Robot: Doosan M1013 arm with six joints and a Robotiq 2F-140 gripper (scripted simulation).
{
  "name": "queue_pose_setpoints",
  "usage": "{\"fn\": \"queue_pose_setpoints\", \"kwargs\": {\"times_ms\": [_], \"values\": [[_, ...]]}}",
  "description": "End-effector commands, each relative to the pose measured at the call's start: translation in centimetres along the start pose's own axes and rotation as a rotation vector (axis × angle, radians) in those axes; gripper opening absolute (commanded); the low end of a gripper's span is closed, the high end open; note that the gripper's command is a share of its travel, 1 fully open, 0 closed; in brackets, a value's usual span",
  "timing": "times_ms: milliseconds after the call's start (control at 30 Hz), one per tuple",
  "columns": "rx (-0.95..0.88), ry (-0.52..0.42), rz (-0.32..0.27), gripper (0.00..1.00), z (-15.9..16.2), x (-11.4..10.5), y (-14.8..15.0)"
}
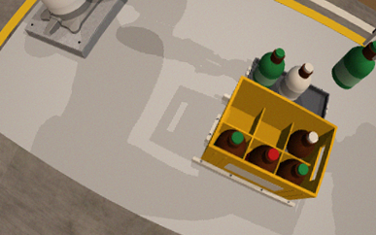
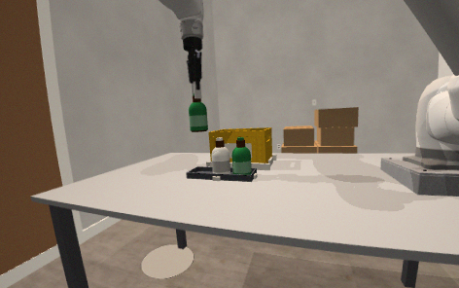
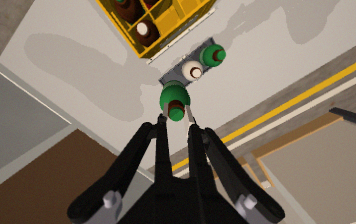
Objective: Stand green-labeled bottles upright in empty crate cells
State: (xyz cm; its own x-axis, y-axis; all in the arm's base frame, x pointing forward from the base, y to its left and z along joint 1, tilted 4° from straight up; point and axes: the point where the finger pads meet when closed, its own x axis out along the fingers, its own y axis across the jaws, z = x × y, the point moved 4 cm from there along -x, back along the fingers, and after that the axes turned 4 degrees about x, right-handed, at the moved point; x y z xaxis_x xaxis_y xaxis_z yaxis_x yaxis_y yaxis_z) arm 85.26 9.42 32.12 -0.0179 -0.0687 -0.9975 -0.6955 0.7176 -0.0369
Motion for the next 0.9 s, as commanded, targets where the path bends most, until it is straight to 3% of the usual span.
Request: {"fn": "queue_pose_setpoints", "kwargs": {"times_ms": [0, 867], "values": [[0.003, -0.005, 0.004, 0.00, -0.1, -0.3, 0.3], [0.003, -0.005, 0.004, 0.00, -1.8, -0.3, 0.3]]}}
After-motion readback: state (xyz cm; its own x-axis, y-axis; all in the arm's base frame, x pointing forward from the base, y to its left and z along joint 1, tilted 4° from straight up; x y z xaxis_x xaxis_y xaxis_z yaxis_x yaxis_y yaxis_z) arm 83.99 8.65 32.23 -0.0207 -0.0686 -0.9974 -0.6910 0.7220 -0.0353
